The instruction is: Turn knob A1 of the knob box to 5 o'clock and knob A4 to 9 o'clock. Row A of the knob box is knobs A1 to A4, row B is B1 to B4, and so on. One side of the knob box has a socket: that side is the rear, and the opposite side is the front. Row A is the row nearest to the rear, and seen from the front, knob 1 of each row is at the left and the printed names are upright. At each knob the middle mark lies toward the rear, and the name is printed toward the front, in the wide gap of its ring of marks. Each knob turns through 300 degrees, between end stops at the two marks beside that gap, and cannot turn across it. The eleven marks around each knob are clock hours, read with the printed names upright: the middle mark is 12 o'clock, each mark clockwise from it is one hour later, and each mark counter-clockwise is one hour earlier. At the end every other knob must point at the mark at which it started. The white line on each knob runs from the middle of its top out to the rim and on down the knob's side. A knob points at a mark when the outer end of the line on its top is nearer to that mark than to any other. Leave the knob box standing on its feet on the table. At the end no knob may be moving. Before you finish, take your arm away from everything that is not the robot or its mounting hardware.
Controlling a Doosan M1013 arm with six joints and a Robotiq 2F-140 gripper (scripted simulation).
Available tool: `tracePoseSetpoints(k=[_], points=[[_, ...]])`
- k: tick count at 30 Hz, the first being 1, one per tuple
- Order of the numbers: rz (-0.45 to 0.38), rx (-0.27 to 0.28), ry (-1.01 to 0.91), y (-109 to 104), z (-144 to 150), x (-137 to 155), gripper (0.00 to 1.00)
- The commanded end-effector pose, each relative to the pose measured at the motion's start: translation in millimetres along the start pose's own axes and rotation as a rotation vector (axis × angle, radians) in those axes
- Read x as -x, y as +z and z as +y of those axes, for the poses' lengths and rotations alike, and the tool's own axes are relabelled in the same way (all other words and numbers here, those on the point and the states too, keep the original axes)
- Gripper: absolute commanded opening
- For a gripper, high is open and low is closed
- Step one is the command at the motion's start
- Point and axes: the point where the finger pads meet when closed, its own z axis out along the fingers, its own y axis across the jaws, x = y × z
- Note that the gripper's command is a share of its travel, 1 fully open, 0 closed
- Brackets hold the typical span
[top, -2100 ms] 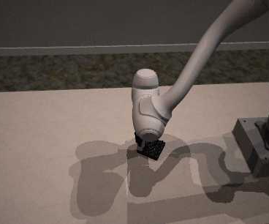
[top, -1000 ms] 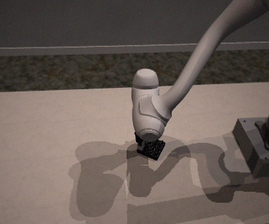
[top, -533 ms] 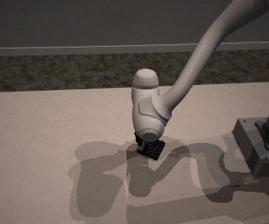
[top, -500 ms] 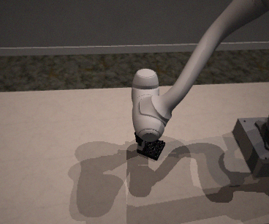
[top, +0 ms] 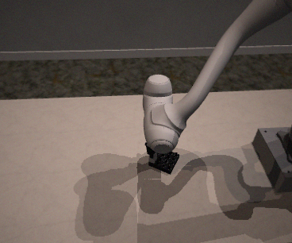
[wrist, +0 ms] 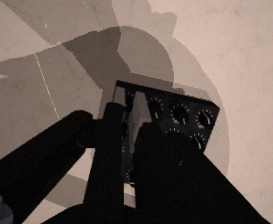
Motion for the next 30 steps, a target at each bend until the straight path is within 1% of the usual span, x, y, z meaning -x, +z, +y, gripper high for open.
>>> tracePoseSetpoints(k=[1,9,11,26,28,30], points=[[0.000,0.000,0.032,-0.1,0.0,0.0,0.05],[0.000,0.000,0.149,-0.1,0.0,0.0,0.05],[0.000,0.000,0.149,-0.1,0.0,0.0,0.05],[0.000,0.000,0.476,-0.1,0.0,0.0,0.05],[0.000,0.000,0.476,-0.1,0.0,0.0,0.05],[0.000,0.000,0.527,-0.1,0.0,0.0,0.05]])
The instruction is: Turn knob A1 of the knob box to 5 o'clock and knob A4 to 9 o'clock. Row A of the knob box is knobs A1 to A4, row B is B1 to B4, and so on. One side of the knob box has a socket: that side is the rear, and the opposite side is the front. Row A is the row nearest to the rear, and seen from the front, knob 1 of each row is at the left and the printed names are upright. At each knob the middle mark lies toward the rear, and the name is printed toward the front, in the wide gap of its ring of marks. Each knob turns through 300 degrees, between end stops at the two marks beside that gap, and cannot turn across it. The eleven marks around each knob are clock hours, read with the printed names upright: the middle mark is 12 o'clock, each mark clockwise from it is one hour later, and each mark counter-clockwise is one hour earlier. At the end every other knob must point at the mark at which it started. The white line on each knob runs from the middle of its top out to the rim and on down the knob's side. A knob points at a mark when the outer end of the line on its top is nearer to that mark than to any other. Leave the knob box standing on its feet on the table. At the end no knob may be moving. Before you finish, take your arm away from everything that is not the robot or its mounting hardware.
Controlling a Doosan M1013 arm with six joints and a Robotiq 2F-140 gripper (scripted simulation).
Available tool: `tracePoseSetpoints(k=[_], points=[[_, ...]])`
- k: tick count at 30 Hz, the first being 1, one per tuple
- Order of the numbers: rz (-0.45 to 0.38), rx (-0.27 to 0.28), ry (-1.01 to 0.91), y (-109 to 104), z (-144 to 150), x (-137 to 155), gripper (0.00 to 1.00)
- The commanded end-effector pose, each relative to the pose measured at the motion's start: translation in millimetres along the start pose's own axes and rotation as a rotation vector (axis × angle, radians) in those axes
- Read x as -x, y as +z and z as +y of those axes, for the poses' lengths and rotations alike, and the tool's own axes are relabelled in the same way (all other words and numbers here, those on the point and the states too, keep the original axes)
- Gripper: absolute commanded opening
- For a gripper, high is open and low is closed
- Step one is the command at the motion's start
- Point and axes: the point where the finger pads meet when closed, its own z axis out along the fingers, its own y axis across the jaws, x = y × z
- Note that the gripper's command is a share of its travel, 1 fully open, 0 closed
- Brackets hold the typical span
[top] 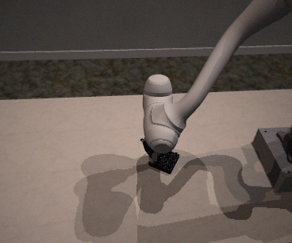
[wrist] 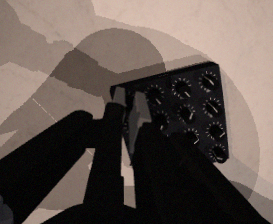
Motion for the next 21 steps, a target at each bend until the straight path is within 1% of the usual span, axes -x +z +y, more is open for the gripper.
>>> tracePoseSetpoints(k=[1,13,15,21], points=[[0.003,0.002,0.073,-0.1,0.0,0.1,0.05],[0.003,0.001,0.394,-0.1,0.0,0.1,0.05],[0.003,0.001,0.394,-0.1,0.0,0.1,0.05],[0.003,0.001,0.551,-0.1,0.0,0.1,0.05]])
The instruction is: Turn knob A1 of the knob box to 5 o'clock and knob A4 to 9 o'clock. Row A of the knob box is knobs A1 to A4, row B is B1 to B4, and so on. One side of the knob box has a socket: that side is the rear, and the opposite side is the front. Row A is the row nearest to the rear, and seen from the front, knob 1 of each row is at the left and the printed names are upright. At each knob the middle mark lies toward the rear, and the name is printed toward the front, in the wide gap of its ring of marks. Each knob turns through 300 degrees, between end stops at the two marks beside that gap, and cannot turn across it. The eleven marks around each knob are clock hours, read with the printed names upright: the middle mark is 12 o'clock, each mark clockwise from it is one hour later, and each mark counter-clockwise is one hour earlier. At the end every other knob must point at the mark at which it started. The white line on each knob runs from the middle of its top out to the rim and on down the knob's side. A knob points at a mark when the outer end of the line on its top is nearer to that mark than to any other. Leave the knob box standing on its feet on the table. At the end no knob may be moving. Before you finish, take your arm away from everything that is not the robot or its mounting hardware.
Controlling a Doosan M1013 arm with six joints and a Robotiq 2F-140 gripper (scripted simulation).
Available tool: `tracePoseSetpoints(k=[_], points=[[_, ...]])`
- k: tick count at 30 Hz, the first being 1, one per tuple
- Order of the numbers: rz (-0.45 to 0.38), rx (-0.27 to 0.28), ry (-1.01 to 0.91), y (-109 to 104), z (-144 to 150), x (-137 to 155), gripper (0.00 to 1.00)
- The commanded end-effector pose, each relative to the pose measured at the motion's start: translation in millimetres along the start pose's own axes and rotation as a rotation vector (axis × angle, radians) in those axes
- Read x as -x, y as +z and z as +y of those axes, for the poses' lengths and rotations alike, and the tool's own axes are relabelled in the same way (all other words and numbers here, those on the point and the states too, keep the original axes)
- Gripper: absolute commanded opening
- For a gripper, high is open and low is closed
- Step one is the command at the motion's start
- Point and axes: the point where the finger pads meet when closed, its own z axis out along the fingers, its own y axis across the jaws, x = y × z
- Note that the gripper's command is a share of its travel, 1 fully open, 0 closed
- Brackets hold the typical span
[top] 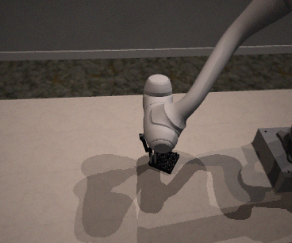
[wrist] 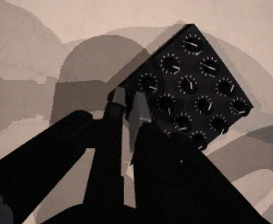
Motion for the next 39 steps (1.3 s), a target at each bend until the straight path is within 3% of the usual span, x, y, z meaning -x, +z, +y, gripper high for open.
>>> tracePoseSetpoints(k=[1,23,39], points=[[0.004,0.000,0.092,-0.1,0.0,0.1,0.05],[0.004,0.000,0.486,-0.1,0.0,0.1,0.05],[0.004,-0.001,0.602,-0.1,0.0,0.1,0.05]])
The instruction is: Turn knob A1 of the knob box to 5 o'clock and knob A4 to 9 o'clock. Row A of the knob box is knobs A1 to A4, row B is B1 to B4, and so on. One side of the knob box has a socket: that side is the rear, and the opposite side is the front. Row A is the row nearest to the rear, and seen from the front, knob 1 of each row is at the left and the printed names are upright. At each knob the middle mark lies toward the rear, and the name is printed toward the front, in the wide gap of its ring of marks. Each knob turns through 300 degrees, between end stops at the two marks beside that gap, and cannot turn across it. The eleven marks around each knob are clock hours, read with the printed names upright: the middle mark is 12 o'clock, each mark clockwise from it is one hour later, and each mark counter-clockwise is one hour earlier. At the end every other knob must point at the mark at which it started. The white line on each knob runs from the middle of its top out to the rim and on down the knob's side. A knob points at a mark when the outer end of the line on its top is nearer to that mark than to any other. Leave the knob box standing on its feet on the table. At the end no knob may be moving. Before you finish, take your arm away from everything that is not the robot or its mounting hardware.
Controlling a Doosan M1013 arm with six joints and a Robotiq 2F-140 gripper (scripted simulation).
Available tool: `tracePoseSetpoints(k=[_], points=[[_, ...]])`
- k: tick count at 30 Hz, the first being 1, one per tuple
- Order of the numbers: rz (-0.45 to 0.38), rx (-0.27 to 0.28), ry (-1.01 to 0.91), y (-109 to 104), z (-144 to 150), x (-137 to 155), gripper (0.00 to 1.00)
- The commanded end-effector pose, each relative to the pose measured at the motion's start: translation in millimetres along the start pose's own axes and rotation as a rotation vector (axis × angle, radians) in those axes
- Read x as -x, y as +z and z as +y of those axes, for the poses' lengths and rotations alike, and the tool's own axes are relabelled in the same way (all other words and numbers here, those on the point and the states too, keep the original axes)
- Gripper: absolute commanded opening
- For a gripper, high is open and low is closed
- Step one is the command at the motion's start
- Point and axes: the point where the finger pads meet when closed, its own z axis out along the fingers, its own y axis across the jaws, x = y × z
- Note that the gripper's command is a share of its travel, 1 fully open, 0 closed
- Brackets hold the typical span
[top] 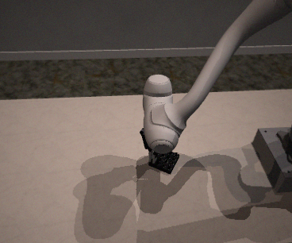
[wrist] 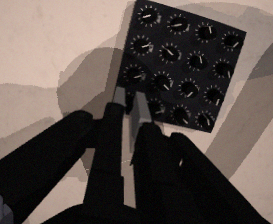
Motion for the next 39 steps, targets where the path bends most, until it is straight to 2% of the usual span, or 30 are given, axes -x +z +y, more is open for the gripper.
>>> tracePoseSetpoints(k=[1,25,26,39], points=[[0.000,0.000,0.013,-0.1,0.0,0.0,0.05],[0.000,0.000,0.025,-0.1,0.0,0.0,0.05],[0.000,0.000,0.025,-0.1,0.0,0.0,0.12],[0.000,0.000,0.025,-0.1,0.0,0.0,0.12]])
